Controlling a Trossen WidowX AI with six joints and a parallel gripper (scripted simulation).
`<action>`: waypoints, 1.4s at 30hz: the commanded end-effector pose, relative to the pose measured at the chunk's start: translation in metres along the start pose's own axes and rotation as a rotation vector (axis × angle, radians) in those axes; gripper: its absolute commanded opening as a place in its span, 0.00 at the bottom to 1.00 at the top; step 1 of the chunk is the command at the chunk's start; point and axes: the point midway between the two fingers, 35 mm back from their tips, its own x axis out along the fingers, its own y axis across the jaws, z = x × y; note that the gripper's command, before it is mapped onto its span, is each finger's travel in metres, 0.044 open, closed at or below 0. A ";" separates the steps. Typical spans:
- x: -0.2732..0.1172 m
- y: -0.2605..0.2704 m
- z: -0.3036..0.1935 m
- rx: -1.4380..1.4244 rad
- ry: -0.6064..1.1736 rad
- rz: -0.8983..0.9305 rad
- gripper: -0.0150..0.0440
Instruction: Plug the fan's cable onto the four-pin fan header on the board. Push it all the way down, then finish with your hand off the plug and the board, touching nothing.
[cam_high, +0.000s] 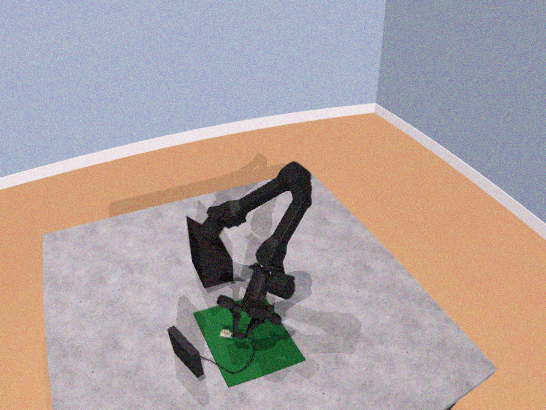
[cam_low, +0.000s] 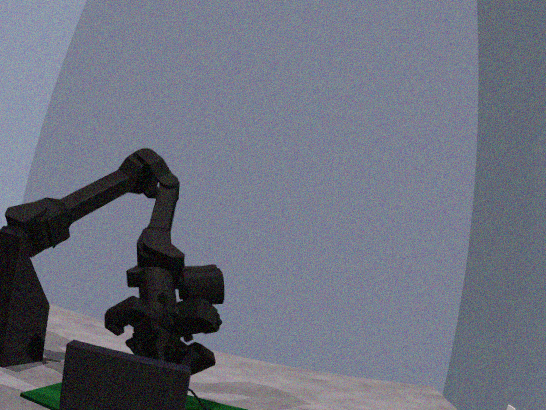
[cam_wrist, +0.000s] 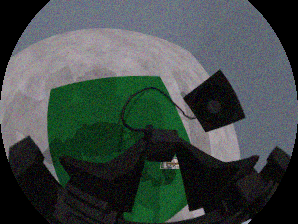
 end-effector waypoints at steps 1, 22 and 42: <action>-0.001 -0.001 -0.002 0.010 -0.030 -0.006 0.25; -0.010 0.004 -0.002 0.062 -0.200 0.010 0.25; -0.026 0.007 -0.003 0.132 -0.354 0.051 0.25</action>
